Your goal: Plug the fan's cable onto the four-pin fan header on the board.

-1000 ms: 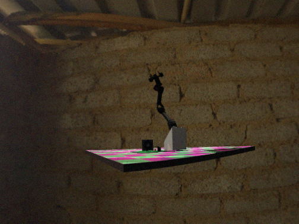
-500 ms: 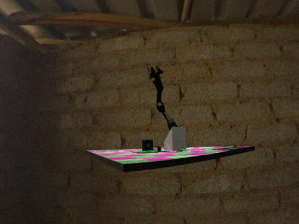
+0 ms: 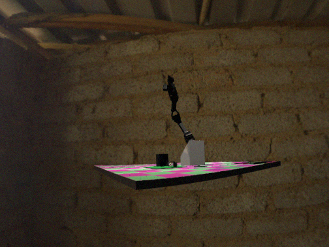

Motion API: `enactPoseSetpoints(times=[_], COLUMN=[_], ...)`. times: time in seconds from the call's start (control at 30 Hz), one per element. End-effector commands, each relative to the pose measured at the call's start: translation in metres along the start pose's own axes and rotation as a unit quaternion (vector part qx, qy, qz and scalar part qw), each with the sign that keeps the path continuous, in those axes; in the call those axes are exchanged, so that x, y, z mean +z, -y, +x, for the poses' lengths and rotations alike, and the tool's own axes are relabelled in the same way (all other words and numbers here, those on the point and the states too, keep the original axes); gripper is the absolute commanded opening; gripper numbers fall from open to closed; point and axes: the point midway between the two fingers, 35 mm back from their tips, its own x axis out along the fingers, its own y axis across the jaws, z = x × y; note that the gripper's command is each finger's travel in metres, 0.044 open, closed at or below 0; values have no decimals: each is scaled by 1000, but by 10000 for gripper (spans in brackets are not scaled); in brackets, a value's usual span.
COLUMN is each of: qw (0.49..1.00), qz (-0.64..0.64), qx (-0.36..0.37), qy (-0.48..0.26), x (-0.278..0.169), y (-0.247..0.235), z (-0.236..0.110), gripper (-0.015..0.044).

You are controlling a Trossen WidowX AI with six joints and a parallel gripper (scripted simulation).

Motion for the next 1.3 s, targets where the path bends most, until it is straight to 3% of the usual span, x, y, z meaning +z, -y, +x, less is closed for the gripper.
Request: enactPoseSetpoints(times=[0.0,0.17,0.33,0.5,0.7,0.93,1.13,1.2,1.27], qw=[986,941,864,757,591,374,180,138,131], qz=[-126,-256,-375,-476,-561,-590,-553,-537,-534], qx=[-109,-217,-315,-394,-450,-439,-346,-314,-308], qy=[-12,-50,-117,-214,-365,-566,-736,-771,-777], x=[0,5,11,19,29,39,47,49,49], y=[76,153,229,301,379,446,481,485,486], z=[13,13,-2,-30,-82,-161,-236,-252,-255], gripper=[440,440,440,440,440,440,440,440,440])
